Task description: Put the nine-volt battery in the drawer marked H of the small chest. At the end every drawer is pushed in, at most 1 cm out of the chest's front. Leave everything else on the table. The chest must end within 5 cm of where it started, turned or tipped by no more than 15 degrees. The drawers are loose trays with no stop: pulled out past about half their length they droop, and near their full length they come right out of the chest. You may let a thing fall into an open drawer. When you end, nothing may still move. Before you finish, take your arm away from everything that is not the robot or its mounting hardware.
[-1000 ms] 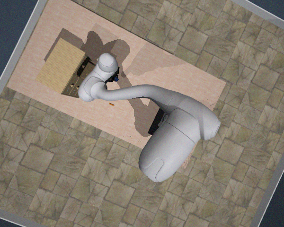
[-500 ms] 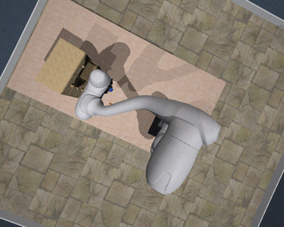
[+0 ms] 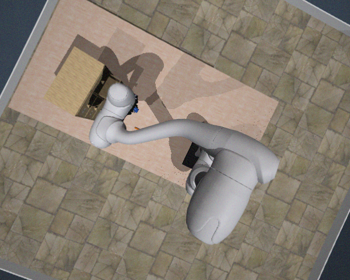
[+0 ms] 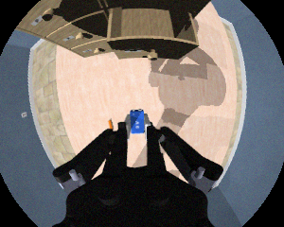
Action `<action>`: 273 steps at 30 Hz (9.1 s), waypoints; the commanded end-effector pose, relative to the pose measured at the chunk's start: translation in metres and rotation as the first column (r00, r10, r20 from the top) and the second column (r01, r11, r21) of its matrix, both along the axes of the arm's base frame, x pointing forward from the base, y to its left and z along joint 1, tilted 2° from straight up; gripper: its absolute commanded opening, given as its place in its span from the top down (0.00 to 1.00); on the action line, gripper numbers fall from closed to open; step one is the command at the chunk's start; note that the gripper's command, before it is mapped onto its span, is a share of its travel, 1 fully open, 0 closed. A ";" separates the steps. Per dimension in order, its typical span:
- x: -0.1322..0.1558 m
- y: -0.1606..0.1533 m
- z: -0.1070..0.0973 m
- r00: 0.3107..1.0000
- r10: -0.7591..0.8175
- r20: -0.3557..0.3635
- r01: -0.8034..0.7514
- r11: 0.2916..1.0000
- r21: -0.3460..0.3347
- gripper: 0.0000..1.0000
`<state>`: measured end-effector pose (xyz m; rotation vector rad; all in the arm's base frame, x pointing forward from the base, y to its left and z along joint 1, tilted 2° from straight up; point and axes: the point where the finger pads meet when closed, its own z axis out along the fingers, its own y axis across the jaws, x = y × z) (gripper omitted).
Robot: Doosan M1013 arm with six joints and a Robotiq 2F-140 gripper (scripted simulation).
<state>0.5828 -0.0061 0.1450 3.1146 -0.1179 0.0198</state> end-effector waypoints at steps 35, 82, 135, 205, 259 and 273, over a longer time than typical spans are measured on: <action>-0.001 0.002 0.098 1.000 0.000 0.000 0.000 1.000 0.000 0.86; -0.013 0.003 0.090 0.821 0.027 0.570 0.000 0.999 -0.048 0.86; -0.020 0.001 0.084 0.595 0.050 0.802 0.019 0.997 -0.076 0.86; -0.023 0.004 0.082 0.346 0.072 0.935 0.027 0.996 -0.087 0.86; 0.120 -0.007 0.084 0.346 0.072 0.935 0.027 0.996 -0.087 0.86; 0.146 -0.009 0.084 0.346 0.072 0.935 0.027 0.996 -0.087 0.86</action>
